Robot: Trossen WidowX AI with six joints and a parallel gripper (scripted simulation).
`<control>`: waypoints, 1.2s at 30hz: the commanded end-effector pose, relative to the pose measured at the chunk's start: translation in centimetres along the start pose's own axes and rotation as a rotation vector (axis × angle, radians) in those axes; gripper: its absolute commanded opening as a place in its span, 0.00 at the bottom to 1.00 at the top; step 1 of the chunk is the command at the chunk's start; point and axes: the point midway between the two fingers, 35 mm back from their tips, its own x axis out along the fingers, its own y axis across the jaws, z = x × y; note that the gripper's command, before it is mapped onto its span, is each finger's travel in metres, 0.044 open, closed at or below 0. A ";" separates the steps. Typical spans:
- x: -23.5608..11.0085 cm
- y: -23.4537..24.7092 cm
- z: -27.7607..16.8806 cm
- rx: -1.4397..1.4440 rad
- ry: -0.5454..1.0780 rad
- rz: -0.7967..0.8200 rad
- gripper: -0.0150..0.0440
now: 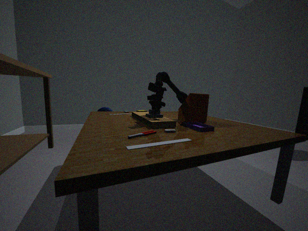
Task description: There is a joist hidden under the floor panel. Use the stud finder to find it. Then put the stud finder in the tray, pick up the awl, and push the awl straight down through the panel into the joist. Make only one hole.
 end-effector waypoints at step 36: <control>0.0 -10.7 0.0 -0.001 0.001 -0.011 0.25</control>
